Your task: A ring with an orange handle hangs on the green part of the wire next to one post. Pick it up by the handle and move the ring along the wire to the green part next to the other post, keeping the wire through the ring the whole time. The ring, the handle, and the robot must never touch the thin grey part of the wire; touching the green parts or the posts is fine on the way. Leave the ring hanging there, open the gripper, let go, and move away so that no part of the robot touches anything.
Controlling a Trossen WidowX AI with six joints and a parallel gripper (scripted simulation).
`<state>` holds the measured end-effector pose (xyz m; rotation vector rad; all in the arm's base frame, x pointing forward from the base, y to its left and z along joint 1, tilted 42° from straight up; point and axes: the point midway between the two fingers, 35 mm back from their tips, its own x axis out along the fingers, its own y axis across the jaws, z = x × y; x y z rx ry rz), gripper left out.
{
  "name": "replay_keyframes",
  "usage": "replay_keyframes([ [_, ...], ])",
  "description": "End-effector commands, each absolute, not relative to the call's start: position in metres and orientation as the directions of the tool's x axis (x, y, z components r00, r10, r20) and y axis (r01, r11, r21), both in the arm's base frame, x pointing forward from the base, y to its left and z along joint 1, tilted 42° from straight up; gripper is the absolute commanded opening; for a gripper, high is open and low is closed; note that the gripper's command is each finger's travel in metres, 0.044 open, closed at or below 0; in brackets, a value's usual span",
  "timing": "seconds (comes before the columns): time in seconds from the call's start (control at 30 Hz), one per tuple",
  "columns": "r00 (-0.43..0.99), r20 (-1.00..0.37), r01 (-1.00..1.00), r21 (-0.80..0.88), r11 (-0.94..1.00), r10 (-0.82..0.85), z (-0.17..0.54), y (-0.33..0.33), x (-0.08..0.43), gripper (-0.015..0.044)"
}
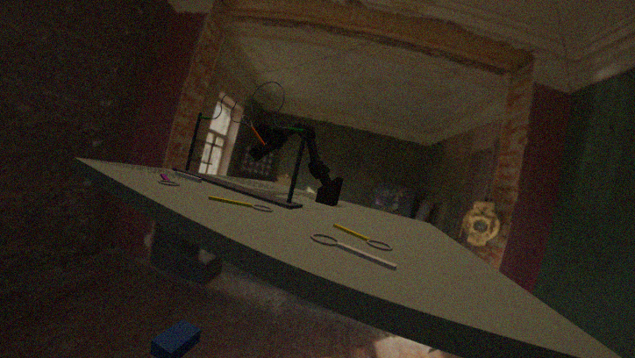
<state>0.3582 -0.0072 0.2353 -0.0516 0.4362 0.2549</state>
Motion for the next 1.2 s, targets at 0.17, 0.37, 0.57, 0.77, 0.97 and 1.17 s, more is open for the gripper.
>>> replay_keyframes([
  [0.17, 0.852, -0.400, -0.272, 0.216, 0.938, 0.339, 0.239, 0.027, 0.350, -0.0150],
  [0.37, 0.835, -0.372, -0.272, 0.360, 0.892, 0.405, 0.245, 0.049, 0.345, -0.0150],
  [0.57, 0.819, -0.335, -0.267, 0.496, 0.826, 0.466, 0.255, 0.070, 0.339, -0.0150],
  [0.77, 0.804, -0.289, -0.257, 0.620, 0.741, 0.520, 0.268, 0.090, 0.334, -0.0150],
  [0.97, 0.790, -0.238, -0.242, 0.725, 0.645, 0.565, 0.283, 0.106, 0.330, -0.0150],
  [1.17, 0.780, -0.192, -0.228, 0.799, 0.556, 0.595, 0.297, 0.118, 0.326, -0.0150],
])
